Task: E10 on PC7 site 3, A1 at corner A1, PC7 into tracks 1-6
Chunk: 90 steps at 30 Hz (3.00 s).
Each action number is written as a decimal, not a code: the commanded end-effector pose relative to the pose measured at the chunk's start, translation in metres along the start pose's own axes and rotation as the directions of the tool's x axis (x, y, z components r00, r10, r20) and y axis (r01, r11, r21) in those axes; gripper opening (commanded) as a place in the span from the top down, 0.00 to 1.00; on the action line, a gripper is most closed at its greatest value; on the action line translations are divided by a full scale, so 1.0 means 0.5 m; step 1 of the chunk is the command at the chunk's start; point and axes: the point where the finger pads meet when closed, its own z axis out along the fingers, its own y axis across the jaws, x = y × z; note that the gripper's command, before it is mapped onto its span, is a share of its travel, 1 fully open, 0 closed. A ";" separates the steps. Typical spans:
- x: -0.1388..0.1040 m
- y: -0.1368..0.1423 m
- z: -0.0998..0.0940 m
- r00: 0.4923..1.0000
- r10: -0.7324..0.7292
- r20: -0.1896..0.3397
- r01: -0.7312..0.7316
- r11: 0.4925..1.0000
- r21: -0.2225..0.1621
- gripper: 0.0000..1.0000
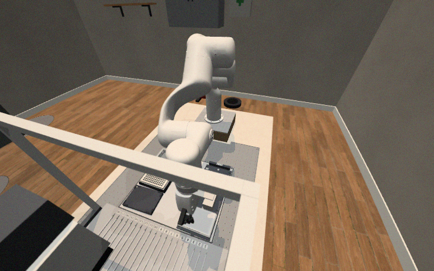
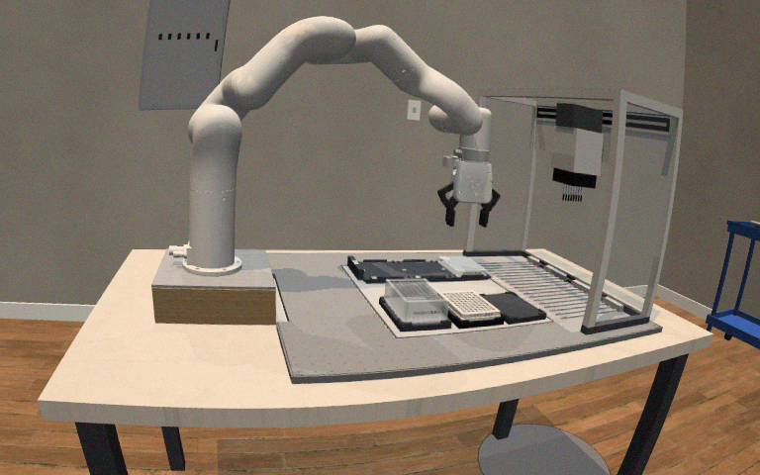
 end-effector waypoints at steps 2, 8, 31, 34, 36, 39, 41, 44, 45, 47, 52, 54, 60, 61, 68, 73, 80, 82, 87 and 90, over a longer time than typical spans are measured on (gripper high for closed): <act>0.001 0.002 -0.020 1.000 0.000 -0.001 0.000 1.000 -0.004 0.00; 0.001 0.002 -0.025 1.000 0.000 -0.001 0.000 1.000 -0.004 0.00; -0.089 -0.091 -0.015 1.000 -0.019 -0.001 0.019 1.000 -0.004 0.00; -0.110 -0.112 -0.013 1.000 -0.019 0.000 0.019 1.000 -0.005 0.00; -0.124 -0.127 -0.012 1.000 -0.019 0.000 0.019 1.000 -0.005 0.00; -0.145 -0.148 -0.009 1.000 -0.019 0.000 0.019 1.000 -0.005 0.00; -0.145 -0.148 -0.009 1.000 -0.019 0.000 0.019 1.000 -0.005 0.00; -0.166 -0.170 -0.007 1.000 -0.019 0.000 0.019 1.000 -0.005 0.00; -0.173 -0.177 -0.006 1.000 -0.019 0.000 0.019 1.000 -0.005 0.00; -0.187 -0.191 -0.005 1.000 -0.019 0.000 0.019 1.000 -0.005 0.00; -0.202 -0.207 -0.003 1.000 -0.019 0.000 0.019 1.000 -0.005 0.00; -0.202 -0.207 -0.003 1.000 -0.019 0.000 0.019 1.000 -0.005 0.00; -0.202 -0.207 -0.003 1.000 -0.019 0.000 0.019 1.000 -0.005 0.00; -0.202 -0.207 -0.003 1.000 -0.019 0.000 0.019 1.000 -0.005 0.00; -0.202 -0.207 0.010 1.000 -0.019 0.000 0.019 1.000 -0.005 0.00; -0.202 -0.207 0.027 1.000 -0.019 0.000 0.019 1.000 -0.005 0.00; -0.202 -0.207 0.044 1.000 -0.019 0.000 0.019 1.000 -0.005 0.00; -0.203 -0.207 0.050 1.000 -0.019 0.000 0.019 1.000 -0.005 0.00; -0.203 -0.207 0.067 1.000 -0.019 0.000 0.019 1.000 -0.005 0.00; -0.203 -0.207 0.077 1.000 -0.019 0.000 0.019 1.000 -0.005 0.00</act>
